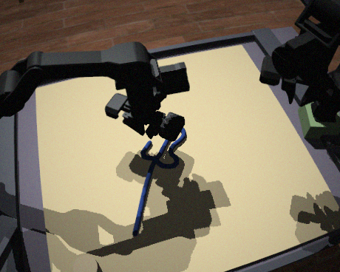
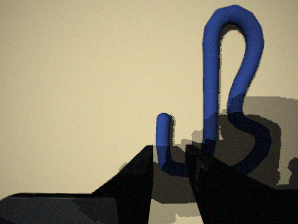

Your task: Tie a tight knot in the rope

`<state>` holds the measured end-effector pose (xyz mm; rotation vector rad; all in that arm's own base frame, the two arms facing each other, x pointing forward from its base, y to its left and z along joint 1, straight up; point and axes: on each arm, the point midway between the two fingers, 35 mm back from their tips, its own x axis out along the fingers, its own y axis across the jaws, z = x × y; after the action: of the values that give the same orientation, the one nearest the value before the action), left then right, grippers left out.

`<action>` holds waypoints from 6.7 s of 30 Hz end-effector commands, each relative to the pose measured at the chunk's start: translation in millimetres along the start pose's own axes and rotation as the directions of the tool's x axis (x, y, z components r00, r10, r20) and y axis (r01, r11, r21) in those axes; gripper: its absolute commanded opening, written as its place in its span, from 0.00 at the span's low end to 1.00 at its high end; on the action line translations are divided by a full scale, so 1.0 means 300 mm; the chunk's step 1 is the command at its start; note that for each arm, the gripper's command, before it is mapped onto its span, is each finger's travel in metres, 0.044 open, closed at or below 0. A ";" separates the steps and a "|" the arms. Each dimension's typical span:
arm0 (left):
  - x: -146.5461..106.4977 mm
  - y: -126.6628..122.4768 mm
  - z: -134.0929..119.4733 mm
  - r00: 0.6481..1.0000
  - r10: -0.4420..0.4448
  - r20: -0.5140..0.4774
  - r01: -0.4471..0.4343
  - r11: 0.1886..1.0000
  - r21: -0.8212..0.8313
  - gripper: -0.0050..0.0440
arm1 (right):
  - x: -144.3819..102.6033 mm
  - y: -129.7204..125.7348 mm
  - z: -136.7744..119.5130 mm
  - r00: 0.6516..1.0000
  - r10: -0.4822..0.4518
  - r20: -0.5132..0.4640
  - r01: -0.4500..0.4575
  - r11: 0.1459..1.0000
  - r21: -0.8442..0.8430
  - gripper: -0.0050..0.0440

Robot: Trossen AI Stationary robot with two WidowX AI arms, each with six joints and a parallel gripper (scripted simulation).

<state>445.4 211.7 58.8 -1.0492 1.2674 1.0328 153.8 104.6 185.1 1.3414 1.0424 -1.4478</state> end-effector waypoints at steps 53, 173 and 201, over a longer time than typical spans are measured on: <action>0.101 -0.011 0.009 1.000 0.002 0.000 -0.002 1.000 0.002 0.17 | -0.011 0.001 0.002 1.000 0.012 -0.007 -0.012 1.000 0.002 0.31; 0.093 0.178 0.013 1.000 0.006 0.000 0.000 0.015 -1.000 0.17 | -0.011 0.001 0.002 1.000 0.012 -0.007 -0.012 1.000 0.002 0.31; 0.094 0.246 0.015 1.000 0.008 0.000 0.000 0.015 -1.000 0.17 | -0.011 0.001 0.002 1.000 0.012 -0.007 -0.012 1.000 0.002 0.31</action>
<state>374.5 228.5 14.0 -2.0959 0.2509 2.1034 153.8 104.6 185.1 1.3414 1.0424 -1.4479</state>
